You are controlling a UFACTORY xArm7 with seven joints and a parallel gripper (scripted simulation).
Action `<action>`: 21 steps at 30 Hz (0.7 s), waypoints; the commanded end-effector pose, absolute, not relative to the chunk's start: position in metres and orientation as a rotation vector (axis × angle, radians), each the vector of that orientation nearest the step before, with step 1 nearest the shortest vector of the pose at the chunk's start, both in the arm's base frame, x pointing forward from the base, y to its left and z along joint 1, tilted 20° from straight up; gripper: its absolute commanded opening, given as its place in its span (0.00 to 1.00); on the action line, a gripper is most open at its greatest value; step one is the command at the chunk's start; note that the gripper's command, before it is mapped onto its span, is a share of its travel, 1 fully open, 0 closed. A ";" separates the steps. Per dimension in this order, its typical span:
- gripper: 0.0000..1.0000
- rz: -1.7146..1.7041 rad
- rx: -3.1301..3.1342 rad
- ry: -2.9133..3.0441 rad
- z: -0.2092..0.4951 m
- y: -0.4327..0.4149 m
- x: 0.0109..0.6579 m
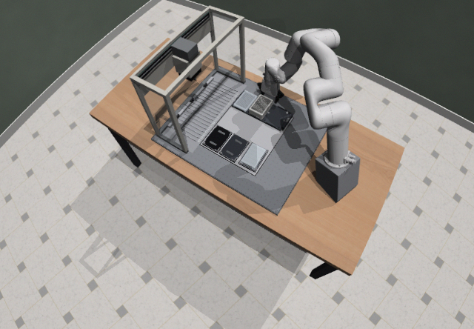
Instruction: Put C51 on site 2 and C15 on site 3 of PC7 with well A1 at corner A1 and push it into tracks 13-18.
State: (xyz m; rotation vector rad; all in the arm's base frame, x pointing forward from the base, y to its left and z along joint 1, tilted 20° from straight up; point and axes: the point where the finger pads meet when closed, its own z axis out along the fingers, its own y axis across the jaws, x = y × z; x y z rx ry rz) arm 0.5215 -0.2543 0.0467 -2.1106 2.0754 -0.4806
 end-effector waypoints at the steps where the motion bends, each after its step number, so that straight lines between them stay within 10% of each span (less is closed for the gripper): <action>1: 1.00 -0.487 -2.109 2.074 0.048 -0.253 0.523; 21: 1.00 -0.487 -2.109 2.074 0.047 -0.244 0.523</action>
